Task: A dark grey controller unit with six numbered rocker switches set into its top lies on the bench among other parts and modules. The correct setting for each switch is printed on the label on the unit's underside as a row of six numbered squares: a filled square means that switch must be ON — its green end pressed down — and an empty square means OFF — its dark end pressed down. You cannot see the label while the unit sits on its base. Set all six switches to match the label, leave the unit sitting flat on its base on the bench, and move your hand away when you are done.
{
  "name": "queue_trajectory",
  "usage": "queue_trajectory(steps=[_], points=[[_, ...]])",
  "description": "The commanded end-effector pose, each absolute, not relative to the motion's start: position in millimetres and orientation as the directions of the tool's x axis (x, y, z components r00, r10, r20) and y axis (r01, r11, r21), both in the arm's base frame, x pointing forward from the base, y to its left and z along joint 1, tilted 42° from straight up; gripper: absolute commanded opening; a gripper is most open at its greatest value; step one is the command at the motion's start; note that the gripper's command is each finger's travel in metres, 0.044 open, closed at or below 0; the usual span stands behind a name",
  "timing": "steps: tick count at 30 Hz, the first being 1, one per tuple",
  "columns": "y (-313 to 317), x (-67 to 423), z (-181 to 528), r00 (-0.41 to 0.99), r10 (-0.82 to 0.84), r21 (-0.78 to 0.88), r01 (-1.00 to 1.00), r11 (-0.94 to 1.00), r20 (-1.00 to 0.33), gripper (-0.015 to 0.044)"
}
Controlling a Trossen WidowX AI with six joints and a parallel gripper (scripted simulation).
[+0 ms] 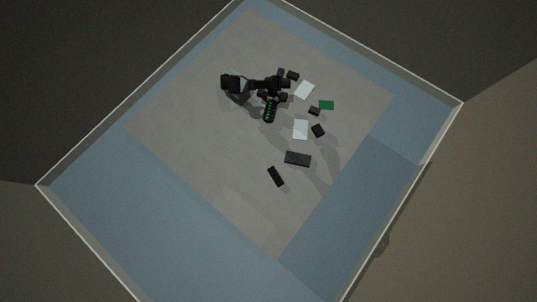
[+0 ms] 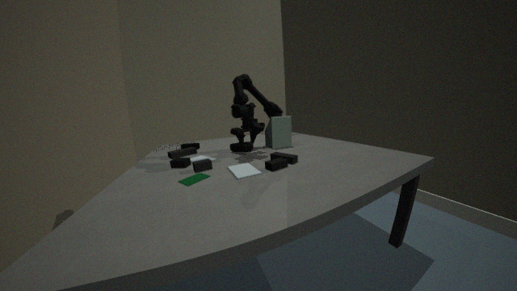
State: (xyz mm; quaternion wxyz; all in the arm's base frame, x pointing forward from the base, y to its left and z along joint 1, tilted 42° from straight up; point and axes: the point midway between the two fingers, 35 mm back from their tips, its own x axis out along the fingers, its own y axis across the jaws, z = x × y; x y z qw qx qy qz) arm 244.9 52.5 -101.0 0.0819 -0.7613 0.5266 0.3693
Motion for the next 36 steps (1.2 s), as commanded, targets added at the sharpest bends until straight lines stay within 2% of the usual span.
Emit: queue_trajectory(steps=[1, 36], points=[[54, 247, -95, 0.173, -0.735, 0.259, -0.863, -0.435, -0.656, 0.0336], [59, 253, -67, 0.139, -0.696, 0.259, -0.863, -0.434, -0.705, 0.0336]])
